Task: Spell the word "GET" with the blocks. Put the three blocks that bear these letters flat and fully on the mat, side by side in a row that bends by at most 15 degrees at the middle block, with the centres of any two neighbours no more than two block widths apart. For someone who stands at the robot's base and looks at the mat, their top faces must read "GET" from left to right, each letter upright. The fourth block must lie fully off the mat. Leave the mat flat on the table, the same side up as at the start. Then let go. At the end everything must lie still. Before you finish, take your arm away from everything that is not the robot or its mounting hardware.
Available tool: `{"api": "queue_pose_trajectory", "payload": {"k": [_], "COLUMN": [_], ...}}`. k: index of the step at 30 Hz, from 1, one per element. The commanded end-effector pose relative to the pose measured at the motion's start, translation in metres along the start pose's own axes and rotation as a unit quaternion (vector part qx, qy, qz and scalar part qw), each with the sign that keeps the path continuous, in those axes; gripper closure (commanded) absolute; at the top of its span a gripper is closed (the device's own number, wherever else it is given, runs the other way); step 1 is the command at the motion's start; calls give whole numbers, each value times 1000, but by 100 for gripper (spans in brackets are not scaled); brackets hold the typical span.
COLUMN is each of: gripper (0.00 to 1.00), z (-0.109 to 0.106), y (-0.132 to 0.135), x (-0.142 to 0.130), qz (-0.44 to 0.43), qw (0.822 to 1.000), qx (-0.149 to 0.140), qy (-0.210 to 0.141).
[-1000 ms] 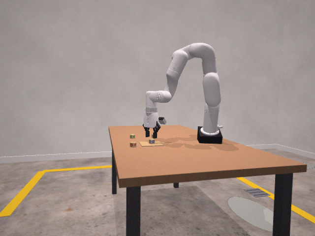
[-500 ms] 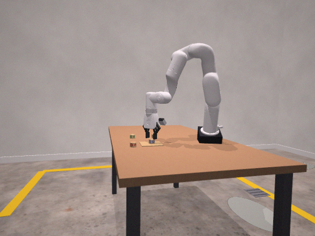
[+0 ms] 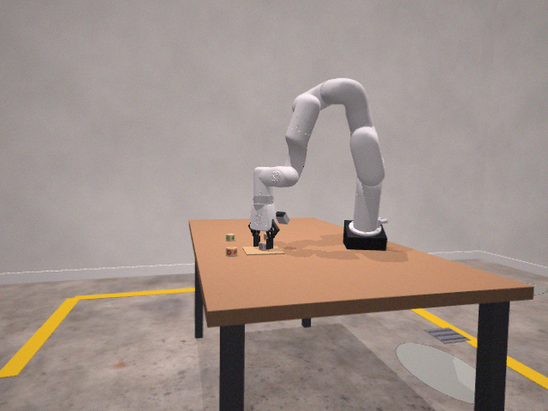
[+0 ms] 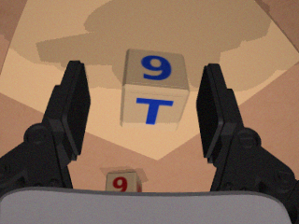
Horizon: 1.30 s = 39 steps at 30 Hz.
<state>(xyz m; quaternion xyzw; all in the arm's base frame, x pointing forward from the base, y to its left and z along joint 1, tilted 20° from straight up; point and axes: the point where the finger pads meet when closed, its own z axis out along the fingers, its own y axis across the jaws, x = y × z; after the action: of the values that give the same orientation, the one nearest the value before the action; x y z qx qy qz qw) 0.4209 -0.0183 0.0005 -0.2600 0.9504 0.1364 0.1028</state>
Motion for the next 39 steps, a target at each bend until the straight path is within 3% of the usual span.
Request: {"api": "queue_pose_trajectory", "payload": {"k": [1,38,39], "gripper": [31,31,53], "z": [2,3,3], "y": [-2,-2,-2], "x": [-1,-1,-1], "qz": [0,0,0], "qw": [1000,1000,1000], "qx": [2,2,2], "qy": [-1,-1,-1]}}
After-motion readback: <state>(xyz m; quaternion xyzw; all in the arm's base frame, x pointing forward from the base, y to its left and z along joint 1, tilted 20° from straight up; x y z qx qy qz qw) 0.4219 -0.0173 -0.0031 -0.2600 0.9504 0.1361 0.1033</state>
